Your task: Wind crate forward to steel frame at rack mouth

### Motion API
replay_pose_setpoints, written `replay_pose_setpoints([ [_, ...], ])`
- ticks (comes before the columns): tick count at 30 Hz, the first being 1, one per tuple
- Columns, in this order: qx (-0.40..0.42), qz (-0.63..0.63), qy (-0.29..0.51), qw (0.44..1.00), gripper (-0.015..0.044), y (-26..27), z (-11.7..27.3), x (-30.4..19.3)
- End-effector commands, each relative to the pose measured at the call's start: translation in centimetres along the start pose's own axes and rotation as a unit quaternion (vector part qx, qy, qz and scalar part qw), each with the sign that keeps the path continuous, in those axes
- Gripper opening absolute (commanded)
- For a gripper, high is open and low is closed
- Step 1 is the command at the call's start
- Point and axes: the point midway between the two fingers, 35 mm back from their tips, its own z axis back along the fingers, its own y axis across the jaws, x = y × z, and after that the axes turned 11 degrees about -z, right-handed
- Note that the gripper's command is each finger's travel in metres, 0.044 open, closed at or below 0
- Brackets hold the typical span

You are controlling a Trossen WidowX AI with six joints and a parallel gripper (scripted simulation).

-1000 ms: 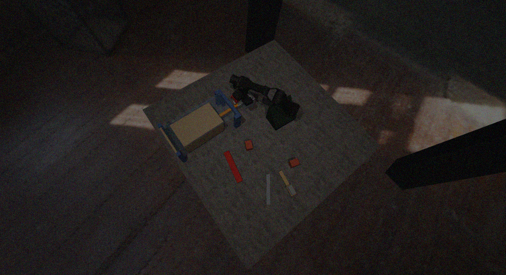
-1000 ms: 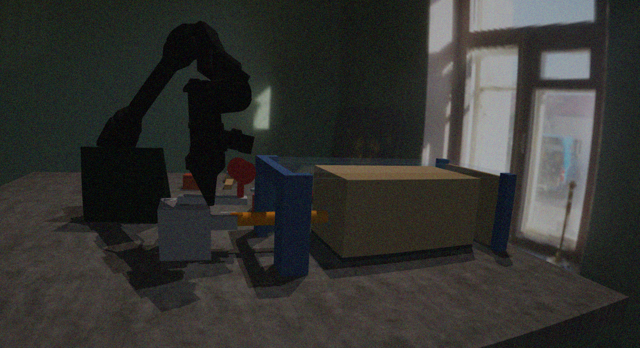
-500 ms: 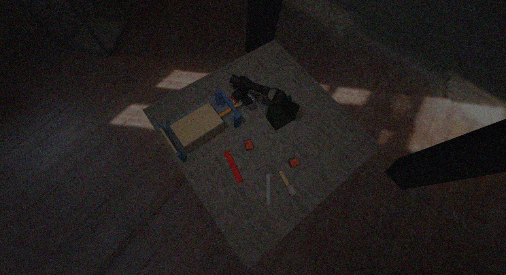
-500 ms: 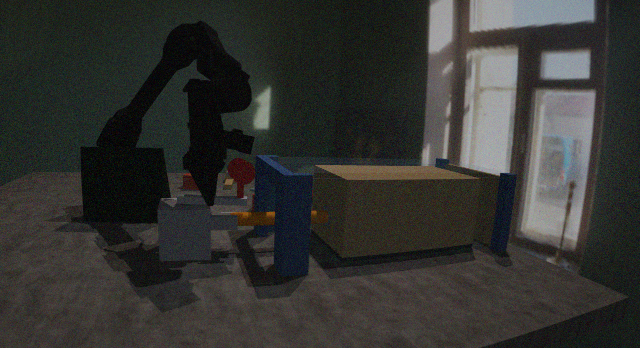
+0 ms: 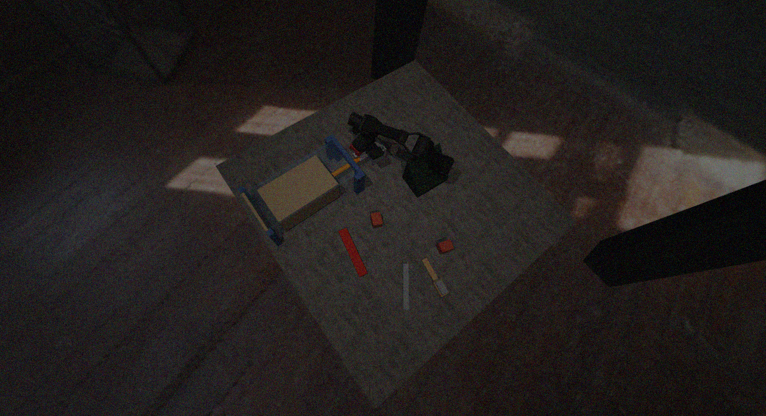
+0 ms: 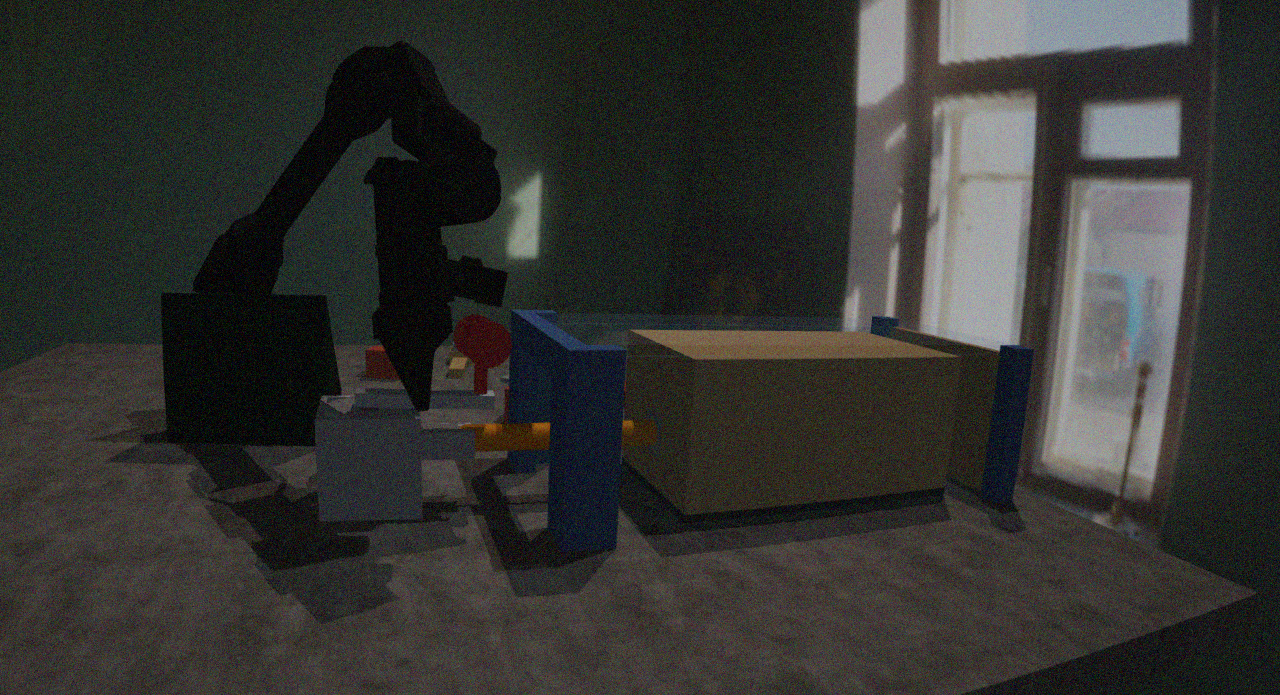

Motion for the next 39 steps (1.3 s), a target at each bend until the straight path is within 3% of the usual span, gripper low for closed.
replay_pose_setpoints([
  [1, 0.002, 0.019, 0.004, 1.000, 0.0000, 0.20, -0.40, -0.17],
  [24, -0.003, -0.022, 0.005, 1.000, 0.0000, -0.18, -0.42, -0.08],
  [39, -0.001, -0.010, 0.000, 1.000, 0.0394, -0.02, -0.03, 0.01],
])
